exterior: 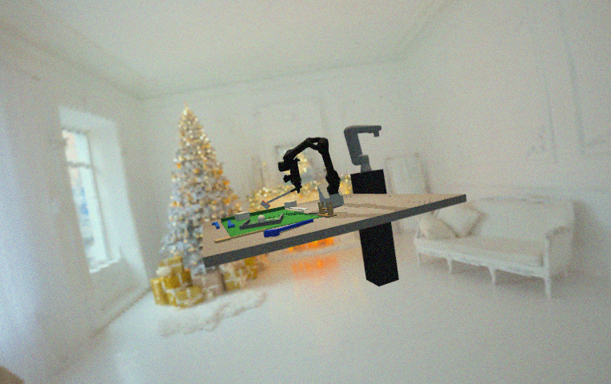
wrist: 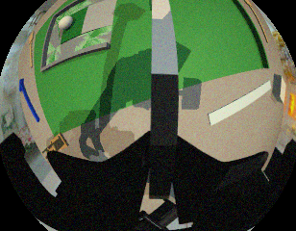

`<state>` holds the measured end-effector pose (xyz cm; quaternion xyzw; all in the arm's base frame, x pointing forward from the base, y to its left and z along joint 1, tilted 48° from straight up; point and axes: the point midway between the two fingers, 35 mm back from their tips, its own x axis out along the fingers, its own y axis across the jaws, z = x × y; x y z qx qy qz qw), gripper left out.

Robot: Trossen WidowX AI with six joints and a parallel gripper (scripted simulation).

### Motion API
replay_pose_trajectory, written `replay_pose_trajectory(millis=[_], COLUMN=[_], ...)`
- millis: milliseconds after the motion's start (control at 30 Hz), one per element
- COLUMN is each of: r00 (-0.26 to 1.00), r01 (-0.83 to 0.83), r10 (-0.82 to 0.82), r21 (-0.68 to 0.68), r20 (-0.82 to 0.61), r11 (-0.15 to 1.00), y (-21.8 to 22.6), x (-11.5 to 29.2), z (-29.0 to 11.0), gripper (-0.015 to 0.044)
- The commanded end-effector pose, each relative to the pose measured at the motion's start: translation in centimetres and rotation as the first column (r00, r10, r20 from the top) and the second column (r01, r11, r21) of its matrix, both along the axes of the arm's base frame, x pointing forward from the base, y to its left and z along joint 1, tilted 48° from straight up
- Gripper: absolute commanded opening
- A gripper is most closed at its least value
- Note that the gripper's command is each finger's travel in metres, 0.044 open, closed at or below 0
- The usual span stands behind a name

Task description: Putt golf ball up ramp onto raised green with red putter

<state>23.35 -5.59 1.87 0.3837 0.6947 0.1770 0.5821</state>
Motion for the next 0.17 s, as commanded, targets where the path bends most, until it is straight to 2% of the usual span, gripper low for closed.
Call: replay_pose_trajectory(millis=[0, 133], r00=[1.0, 1.0], r01=[0.005, 0.005], r10=[-0.005, -0.005], r21=[-0.001, -0.001], r20=[0.001, 0.001], r11=[1.0, 1.0], y=[-0.06, -0.06], x=[0.04, 0.04], z=[-0.03, -0.03], gripper=[0.0, 0.0])
